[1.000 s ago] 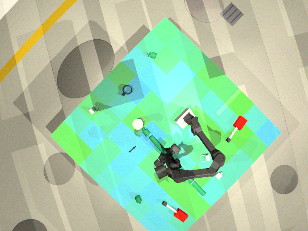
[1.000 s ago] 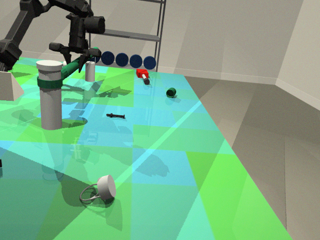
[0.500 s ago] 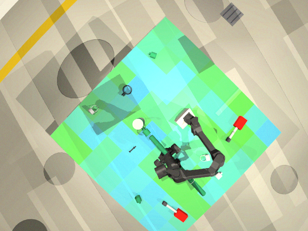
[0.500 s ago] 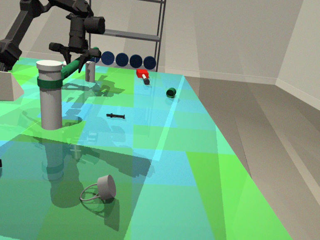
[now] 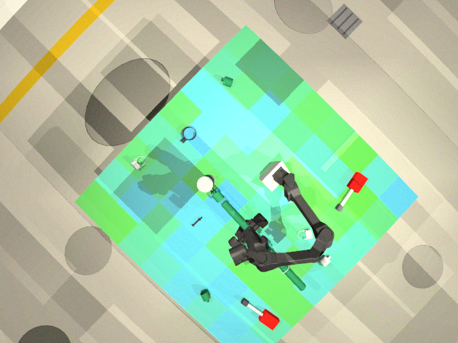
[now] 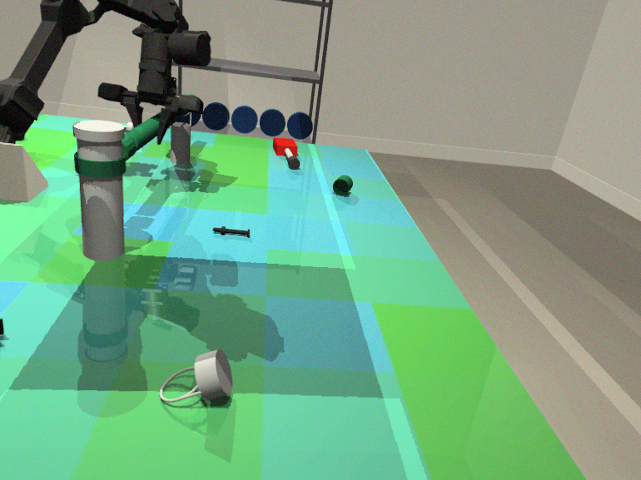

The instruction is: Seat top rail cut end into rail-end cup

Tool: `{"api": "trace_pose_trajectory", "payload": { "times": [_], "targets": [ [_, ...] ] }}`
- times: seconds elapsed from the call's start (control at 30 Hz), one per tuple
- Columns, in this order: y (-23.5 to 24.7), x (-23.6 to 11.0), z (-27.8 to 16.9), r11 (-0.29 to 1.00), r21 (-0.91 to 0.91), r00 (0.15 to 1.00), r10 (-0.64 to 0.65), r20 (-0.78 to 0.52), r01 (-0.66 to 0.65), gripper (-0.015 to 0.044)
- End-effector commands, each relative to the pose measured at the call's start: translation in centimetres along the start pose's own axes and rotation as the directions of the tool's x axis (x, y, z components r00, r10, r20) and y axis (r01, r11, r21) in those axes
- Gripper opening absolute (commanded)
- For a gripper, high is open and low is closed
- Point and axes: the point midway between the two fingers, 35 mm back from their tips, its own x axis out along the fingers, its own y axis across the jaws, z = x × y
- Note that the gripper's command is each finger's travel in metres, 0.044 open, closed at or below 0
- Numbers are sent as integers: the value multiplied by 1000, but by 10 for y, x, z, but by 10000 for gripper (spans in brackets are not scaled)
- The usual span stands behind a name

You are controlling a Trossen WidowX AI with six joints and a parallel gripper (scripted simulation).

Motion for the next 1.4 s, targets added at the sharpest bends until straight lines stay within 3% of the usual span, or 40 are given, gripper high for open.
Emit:
{"api": "trace_pose_trajectory", "payload": {
  "times": [0.0, 1.37],
  "targets": [
    [-1, -3, -6, 1000, 2, 1000, -6, -12, 6, 0],
    [1, 5, -24, 1000, 0, 1000, 0, -1, 0, 0]
  ]
}}
